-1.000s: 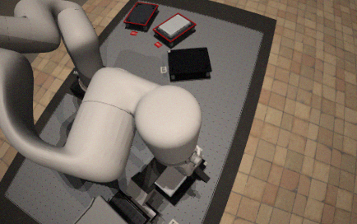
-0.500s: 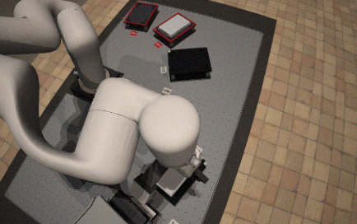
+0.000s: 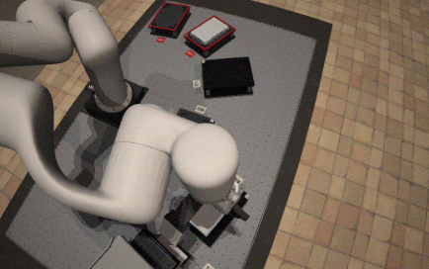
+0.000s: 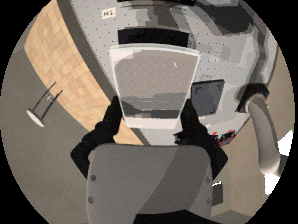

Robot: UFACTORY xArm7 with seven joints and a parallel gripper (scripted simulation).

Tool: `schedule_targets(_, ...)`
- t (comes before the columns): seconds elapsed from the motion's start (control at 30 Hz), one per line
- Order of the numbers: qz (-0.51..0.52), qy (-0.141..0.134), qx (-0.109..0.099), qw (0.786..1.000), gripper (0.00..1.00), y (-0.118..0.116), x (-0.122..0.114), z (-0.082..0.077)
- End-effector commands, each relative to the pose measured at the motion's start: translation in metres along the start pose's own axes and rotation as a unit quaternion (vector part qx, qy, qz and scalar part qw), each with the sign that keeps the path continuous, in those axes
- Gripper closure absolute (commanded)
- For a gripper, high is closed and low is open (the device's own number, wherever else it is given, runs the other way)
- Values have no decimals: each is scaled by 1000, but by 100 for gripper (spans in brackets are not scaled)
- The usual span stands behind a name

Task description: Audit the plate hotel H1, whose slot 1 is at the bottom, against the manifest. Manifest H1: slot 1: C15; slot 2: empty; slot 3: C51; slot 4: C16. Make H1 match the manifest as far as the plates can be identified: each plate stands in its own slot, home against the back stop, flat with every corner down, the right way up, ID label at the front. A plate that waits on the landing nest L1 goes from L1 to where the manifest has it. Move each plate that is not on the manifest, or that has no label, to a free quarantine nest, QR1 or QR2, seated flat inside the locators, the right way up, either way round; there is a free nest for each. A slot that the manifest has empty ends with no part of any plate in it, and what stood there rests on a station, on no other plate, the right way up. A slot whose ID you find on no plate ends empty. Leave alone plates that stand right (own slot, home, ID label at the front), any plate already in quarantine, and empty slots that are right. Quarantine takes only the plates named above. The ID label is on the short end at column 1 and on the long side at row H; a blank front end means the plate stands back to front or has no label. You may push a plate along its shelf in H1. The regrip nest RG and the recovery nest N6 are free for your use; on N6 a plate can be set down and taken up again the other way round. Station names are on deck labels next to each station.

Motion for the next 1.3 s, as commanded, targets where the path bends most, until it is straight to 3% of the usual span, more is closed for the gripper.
schedule_targets(0.0,0,0,2,1000,100,-1,0,5)
schedule_targets(0.27,0,0,2,1000,100,-1,0,14)
schedule_targets(0.7,0,0,2,1000,100,-1,0,14)
schedule_targets(1.27,0,0,2,1000,100,-1,0,39)
Point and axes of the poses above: the point where the finger pads meet when closed, its own z axis out along the fingers, its own y axis across the jaws, x = y × z, the point moved 5 cm from there along -z, back along the fingers, and after that the axes turned 11 degrees about z, right-handed, at the moved point
